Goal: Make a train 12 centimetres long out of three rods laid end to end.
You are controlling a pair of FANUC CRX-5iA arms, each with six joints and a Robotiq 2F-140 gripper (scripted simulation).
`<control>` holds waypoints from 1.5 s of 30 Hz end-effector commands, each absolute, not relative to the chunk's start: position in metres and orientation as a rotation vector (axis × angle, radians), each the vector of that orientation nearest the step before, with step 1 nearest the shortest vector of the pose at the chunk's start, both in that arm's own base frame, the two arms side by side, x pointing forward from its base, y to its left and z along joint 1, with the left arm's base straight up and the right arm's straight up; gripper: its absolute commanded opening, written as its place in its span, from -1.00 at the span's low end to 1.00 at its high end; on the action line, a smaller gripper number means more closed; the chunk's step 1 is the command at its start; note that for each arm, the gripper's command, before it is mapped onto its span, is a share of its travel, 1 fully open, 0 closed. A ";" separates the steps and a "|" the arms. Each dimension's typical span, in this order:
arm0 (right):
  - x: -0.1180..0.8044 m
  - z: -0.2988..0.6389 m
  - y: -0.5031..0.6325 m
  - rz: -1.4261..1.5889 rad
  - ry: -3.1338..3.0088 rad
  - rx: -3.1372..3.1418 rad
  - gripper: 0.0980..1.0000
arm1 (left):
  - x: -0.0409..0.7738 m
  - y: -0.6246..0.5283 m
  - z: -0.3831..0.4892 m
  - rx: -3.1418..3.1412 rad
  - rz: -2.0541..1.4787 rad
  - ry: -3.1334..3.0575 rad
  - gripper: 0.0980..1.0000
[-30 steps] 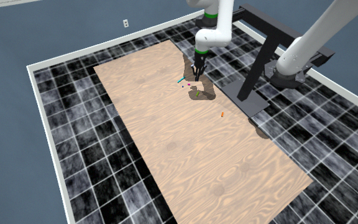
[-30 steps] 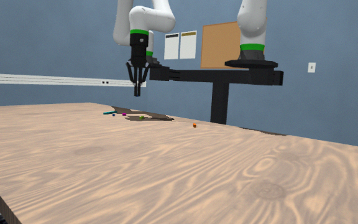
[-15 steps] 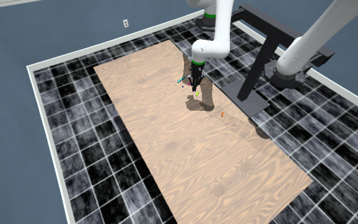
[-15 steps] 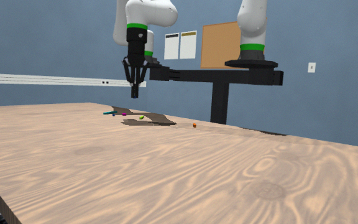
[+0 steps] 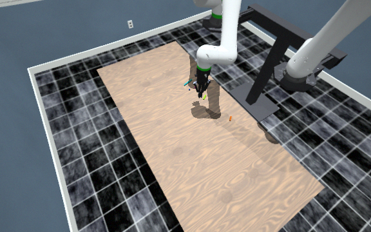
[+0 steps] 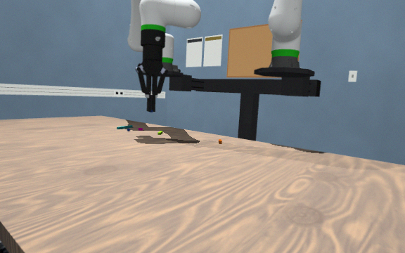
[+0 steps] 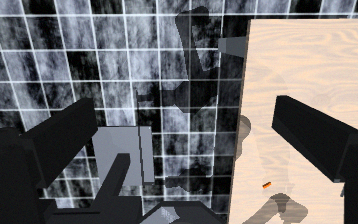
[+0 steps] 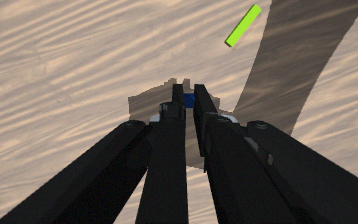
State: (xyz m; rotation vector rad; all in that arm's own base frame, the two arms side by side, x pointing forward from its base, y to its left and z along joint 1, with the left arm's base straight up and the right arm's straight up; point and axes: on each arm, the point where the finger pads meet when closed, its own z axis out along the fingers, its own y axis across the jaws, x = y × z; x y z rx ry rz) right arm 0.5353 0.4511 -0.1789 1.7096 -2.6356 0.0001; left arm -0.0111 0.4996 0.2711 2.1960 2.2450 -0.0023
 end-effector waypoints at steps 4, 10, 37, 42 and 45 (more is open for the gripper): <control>0.536 -0.179 0.452 0.000 -2.637 1.711 -0.94 | -0.011 0.500 0.272 2.197 0.000 2.246 1.00; 0.536 -0.193 0.452 0.000 -2.637 1.711 -0.94 | -0.011 0.500 0.272 2.197 0.000 2.246 1.00; 0.538 -0.265 0.453 0.000 -2.637 1.711 -0.94 | -0.011 0.500 0.272 2.197 0.000 2.246 1.00; 0.538 -0.265 0.453 0.000 -2.637 1.711 -0.94 | -0.011 0.500 0.272 2.197 0.000 2.246 1.00; 0.538 -0.265 0.453 0.000 -2.637 1.711 -0.94 | -0.011 0.500 0.272 2.197 0.000 2.246 1.00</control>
